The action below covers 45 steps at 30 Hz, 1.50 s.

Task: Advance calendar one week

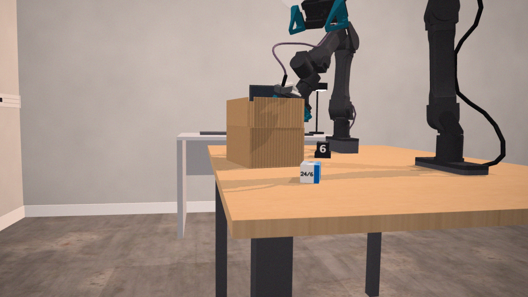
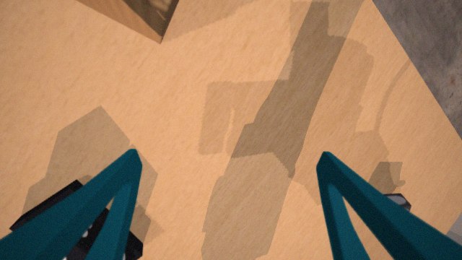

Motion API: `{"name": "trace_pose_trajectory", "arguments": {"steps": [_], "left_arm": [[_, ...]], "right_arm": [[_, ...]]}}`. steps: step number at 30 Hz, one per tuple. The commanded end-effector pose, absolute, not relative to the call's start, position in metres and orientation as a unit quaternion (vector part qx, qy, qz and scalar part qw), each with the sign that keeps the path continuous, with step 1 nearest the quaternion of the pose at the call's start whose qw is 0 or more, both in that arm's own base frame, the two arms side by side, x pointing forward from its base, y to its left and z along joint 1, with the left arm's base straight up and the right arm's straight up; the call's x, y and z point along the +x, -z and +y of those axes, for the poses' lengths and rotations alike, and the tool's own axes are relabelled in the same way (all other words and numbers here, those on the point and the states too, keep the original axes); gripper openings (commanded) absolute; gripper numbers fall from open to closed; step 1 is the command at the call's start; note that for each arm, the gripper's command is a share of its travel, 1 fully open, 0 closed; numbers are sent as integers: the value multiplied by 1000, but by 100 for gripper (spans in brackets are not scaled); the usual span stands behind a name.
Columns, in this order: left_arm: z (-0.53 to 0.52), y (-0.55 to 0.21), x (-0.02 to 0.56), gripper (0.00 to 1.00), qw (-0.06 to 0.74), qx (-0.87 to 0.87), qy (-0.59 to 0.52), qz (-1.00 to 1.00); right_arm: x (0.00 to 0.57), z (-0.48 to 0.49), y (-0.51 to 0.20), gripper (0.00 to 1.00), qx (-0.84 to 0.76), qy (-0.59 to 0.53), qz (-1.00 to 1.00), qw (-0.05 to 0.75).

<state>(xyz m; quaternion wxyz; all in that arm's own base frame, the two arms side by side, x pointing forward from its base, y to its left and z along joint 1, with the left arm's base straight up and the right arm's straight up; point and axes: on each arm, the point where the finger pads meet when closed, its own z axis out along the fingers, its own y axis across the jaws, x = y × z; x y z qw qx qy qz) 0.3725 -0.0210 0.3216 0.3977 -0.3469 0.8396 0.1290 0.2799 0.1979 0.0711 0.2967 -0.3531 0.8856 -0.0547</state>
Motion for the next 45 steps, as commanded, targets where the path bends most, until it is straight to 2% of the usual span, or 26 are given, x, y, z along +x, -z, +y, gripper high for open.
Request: {"name": "trace_pose_trajectory", "arguments": {"steps": [1,6,20,39,45], "left_arm": [[-31,-333,347,100,395,-305,-106,860],[-40,-338,333,100,395,-279,-87,871],[-74,-353,240,100,401,-105,30,910],[-81,-341,132,100,410,125,169,888],[-75,-321,80,100,415,252,241,840]], "right_arm": [[264,208,-68,100,-458,69,852,246],[251,215,-67,100,-516,73,823,225],[179,240,-70,100,-775,67,616,124],[110,243,-81,100,-933,36,357,37],[81,240,-89,100,-972,15,232,2]]}}
